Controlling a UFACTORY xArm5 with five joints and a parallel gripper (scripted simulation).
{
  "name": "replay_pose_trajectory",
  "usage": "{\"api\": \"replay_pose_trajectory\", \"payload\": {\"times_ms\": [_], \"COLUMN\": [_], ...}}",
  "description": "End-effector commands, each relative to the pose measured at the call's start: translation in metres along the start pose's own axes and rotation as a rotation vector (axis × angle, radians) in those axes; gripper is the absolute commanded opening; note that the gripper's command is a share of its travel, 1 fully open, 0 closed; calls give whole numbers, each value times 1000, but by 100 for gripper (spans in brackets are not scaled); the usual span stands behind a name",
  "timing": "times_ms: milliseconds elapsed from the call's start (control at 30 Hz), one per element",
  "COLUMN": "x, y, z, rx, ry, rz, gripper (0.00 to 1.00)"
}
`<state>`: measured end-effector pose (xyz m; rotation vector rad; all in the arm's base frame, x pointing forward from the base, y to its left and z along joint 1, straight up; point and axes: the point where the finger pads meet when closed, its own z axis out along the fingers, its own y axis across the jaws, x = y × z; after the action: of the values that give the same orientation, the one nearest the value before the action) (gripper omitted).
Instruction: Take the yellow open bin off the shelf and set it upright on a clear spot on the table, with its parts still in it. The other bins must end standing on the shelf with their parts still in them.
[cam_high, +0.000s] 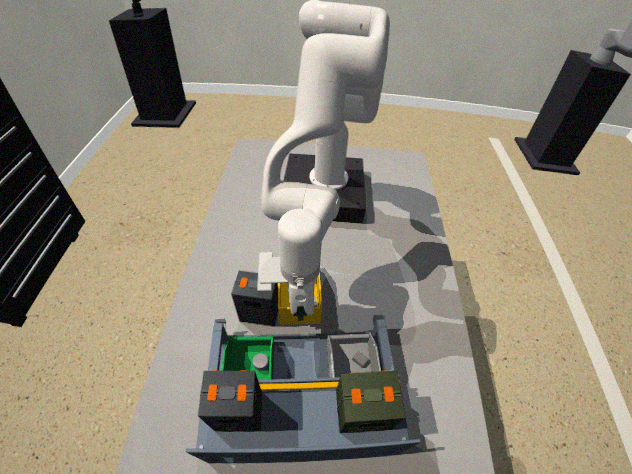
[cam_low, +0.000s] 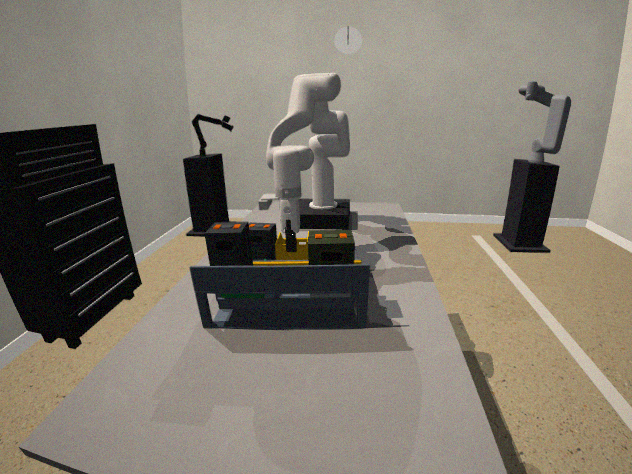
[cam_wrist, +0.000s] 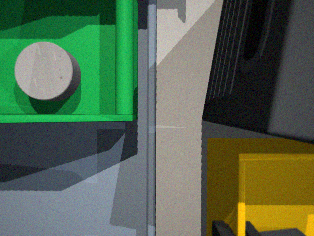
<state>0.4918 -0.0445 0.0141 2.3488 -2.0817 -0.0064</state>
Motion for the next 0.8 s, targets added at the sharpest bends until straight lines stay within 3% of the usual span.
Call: {"api": "replay_pose_trajectory", "payload": {"times_ms": [0,767], "x": [0,0], "y": [-1,-1], "z": [0,2], "rx": [3,3], "ry": [5,5], "rz": [0,0], "gripper": [0,0]}}
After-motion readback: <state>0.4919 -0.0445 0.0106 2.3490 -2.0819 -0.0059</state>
